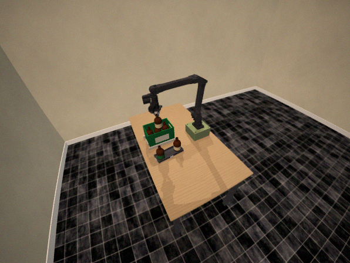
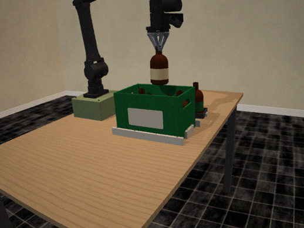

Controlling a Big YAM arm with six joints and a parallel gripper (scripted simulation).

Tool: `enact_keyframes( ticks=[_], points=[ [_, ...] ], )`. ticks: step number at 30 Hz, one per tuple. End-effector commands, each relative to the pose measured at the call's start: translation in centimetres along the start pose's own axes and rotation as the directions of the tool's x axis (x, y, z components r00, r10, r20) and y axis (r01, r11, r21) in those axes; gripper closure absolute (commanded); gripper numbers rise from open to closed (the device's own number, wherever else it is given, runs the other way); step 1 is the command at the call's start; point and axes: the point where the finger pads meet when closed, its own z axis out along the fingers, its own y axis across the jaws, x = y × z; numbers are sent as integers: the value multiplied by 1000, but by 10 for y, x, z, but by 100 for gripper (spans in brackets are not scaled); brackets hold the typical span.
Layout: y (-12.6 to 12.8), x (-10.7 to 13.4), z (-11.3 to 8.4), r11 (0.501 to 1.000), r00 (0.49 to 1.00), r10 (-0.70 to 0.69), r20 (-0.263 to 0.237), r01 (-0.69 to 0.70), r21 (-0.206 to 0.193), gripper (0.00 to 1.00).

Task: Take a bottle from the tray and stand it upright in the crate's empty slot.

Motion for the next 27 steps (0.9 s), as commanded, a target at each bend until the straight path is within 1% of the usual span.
enact_keyframes(
  ticks=[1,27],
  points=[
    [3,2,-13,999,1000,-10,25,9,37,100],
    [5,2,-11,999,1000,-10,25,9,36,100]
  ],
)
